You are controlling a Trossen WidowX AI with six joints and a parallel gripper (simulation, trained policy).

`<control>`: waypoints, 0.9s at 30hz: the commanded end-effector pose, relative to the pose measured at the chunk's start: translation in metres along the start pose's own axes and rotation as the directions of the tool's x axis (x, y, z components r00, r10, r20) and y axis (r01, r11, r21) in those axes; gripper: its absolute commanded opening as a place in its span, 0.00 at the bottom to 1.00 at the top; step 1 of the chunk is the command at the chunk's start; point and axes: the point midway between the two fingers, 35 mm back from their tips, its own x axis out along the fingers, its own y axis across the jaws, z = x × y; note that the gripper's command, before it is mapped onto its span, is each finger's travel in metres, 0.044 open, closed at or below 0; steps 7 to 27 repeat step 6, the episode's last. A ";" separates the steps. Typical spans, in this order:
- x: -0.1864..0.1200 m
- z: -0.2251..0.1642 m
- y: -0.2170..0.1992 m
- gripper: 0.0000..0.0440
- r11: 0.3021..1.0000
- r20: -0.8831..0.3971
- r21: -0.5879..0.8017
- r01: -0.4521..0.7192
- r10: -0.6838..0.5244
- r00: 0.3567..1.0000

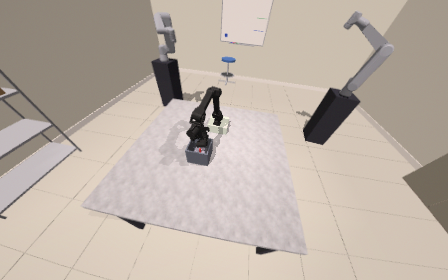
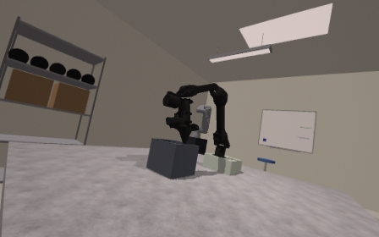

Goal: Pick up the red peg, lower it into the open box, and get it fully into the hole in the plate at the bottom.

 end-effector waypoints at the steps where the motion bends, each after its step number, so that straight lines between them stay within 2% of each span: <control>1: -0.009 0.000 0.007 0.04 1.000 -0.027 -0.008 -0.030 0.030 0.999; 6: -0.026 0.002 0.017 0.05 0.996 -0.064 -0.017 -0.082 0.081 0.995; 27: -0.026 0.002 0.017 0.05 0.996 -0.064 -0.017 -0.082 0.081 0.995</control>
